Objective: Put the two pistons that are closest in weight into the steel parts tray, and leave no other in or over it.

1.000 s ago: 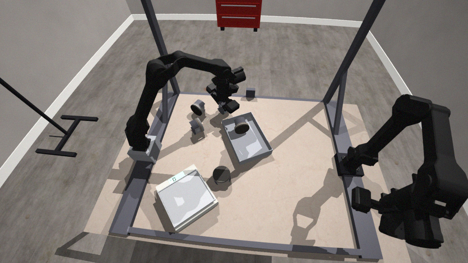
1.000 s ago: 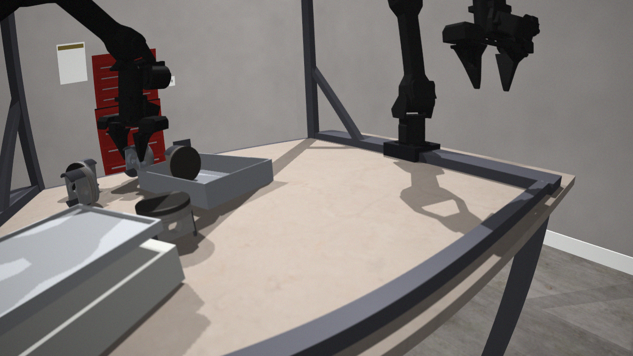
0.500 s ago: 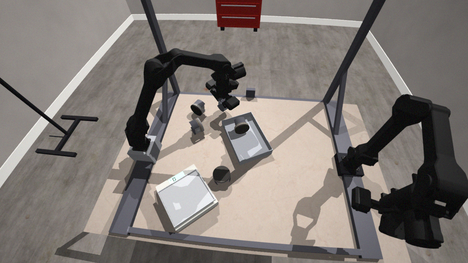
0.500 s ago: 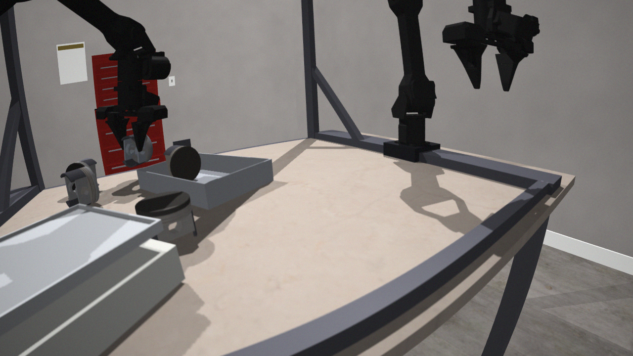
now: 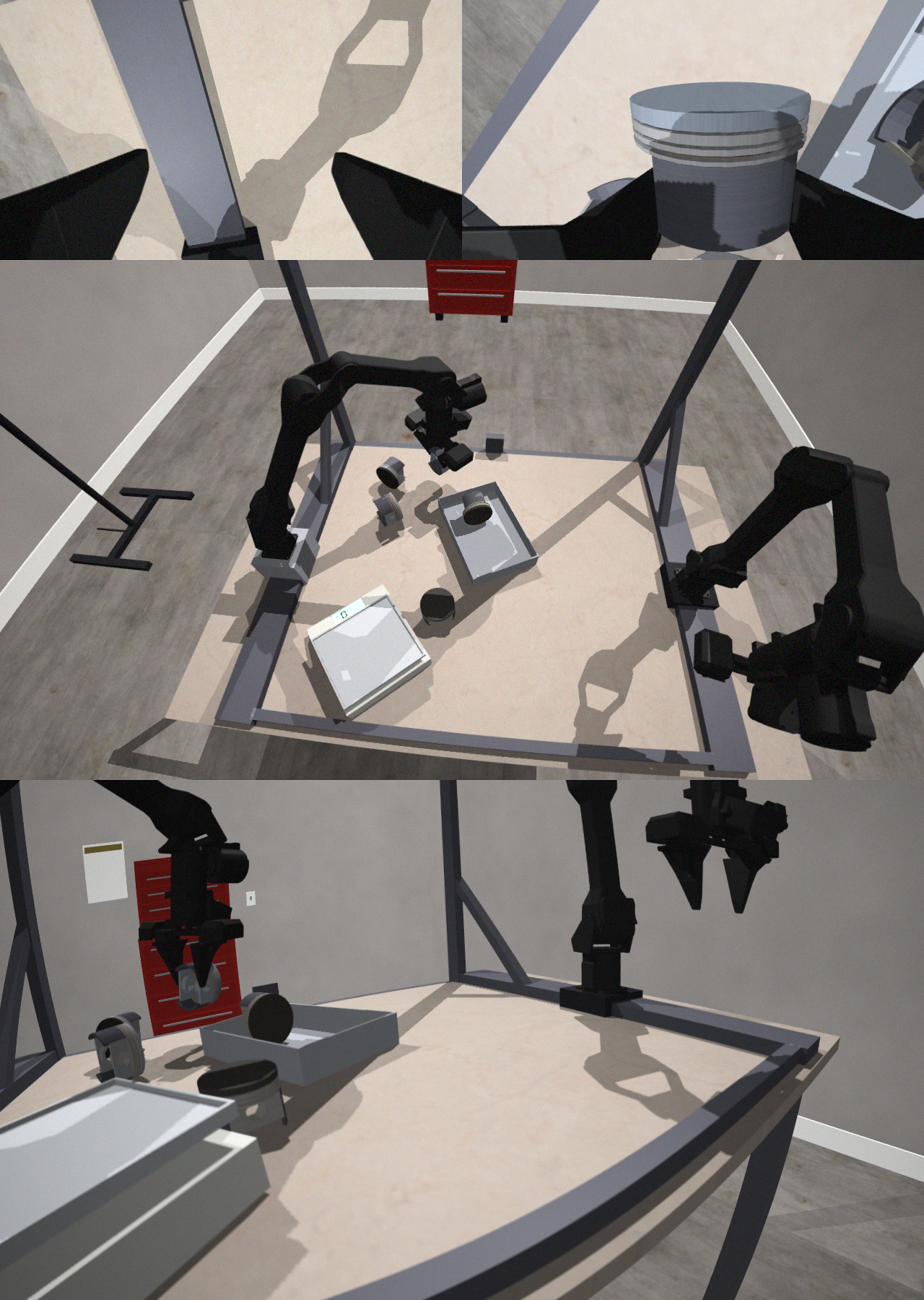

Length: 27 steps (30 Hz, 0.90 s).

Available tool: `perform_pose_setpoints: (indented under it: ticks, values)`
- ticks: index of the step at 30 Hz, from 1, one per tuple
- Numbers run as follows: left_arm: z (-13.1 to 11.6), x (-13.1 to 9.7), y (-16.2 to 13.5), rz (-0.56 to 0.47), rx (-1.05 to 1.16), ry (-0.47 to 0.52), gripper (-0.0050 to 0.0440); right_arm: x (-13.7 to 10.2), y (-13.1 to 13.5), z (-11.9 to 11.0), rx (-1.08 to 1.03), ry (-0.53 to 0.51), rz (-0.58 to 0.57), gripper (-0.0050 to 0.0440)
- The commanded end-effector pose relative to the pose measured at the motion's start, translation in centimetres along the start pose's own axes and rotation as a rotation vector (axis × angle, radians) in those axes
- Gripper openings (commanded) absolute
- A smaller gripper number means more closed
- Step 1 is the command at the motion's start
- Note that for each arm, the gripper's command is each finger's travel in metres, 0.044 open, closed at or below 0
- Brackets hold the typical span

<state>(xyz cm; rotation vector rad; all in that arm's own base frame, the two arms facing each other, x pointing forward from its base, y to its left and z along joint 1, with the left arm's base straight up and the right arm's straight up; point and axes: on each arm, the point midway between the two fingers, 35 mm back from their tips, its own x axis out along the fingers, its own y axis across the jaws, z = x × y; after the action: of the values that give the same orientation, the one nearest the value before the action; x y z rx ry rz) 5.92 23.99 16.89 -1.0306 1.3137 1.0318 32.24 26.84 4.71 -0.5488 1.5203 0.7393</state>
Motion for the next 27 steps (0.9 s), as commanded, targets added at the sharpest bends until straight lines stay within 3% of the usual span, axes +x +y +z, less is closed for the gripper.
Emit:
perform_pose_setpoints:
  ticks: [1, 13, 27]
  values:
    - [0.4, -0.5, 0.0, -0.001, 0.002, -0.018, 0.04, -3.3, 0.5, 0.9, -0.013, -0.076, -0.011, 0.0158]
    - [0.4, -0.5, 0.0, -0.001, 0.002, -0.018, 0.04, -4.8, 0.7, 0.9, -0.009, -0.081, -0.009, 0.0158]
    - [0.4, -0.5, 0.0, -0.001, 0.002, -0.018, 0.04, -4.9, -2.5, -4.7, 0.32, -0.076, -0.03, 0.0158]
